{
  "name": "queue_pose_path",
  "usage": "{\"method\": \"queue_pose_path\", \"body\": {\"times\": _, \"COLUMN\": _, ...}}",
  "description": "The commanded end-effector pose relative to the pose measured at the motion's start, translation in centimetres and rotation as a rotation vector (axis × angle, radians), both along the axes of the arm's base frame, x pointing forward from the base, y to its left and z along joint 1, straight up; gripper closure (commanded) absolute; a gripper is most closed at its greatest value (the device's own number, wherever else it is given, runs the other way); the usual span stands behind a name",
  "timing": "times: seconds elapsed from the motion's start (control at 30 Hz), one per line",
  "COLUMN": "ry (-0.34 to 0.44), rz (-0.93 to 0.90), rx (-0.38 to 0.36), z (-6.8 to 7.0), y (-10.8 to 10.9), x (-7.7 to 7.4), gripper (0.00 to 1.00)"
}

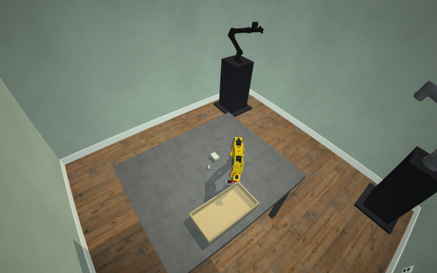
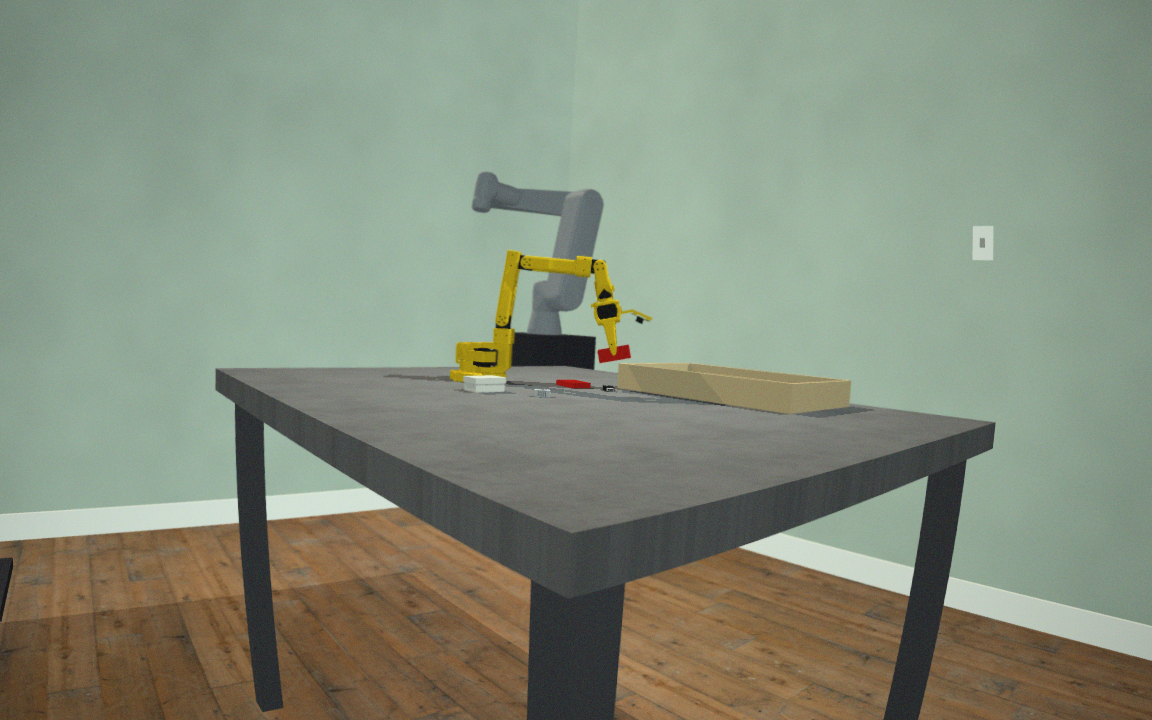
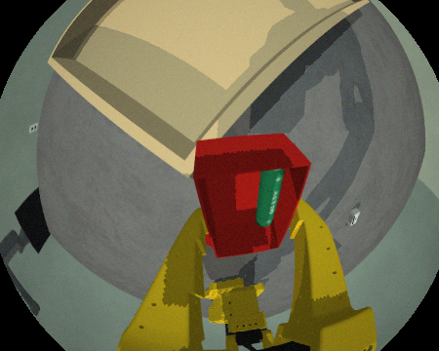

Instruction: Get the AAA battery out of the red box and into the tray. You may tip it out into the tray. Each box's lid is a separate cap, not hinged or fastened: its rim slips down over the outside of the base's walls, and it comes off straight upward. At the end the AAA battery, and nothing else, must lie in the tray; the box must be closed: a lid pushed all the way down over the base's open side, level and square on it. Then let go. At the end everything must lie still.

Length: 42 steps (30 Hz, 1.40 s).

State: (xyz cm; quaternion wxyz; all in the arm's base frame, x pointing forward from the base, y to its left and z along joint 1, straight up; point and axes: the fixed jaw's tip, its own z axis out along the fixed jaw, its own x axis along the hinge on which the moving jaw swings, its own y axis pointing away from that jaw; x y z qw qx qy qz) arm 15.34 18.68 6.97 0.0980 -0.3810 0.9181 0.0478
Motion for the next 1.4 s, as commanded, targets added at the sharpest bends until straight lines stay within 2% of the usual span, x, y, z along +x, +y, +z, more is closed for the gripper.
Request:
{"method": "queue_pose_path", "body": {"times": 0.0, "ry": -0.065, "rz": -0.001, "rx": 0.079, "z": 1.1, "y": 1.2, "x": 0.9, "gripper": 0.79}}
{"method": "queue_pose_path", "body": {"times": 0.27, "ry": -0.145, "rz": -0.001, "rx": 0.172, "z": 1.8, "y": 2.6, "x": 2.0, "gripper": 0.79}}
{"method": "queue_pose_path", "body": {"times": 0.37, "ry": -0.156, "rz": -0.001, "rx": 0.184, "z": 1.9, "y": 2.8, "x": 2.2, "gripper": 0.79}}
{"method": "queue_pose_path", "body": {"times": 0.83, "ry": -0.312, "rz": 0.000, "rx": 0.365, "z": 4.0, "y": 5.2, "x": 4.3, "gripper": 0.79}}
{"method": "queue_pose_path", "body": {"times": 0.9, "ry": -0.312, "rz": 0.000, "rx": 0.365, "z": 4.0, "y": 5.2, "x": 4.3, "gripper": 0.79}}
{"method": "queue_pose_path", "body": {"times": 1.37, "ry": -0.468, "rz": 0.000, "rx": 0.545, "z": 6.8, "y": 7.2, "x": 6.0, "gripper": 0.79}}
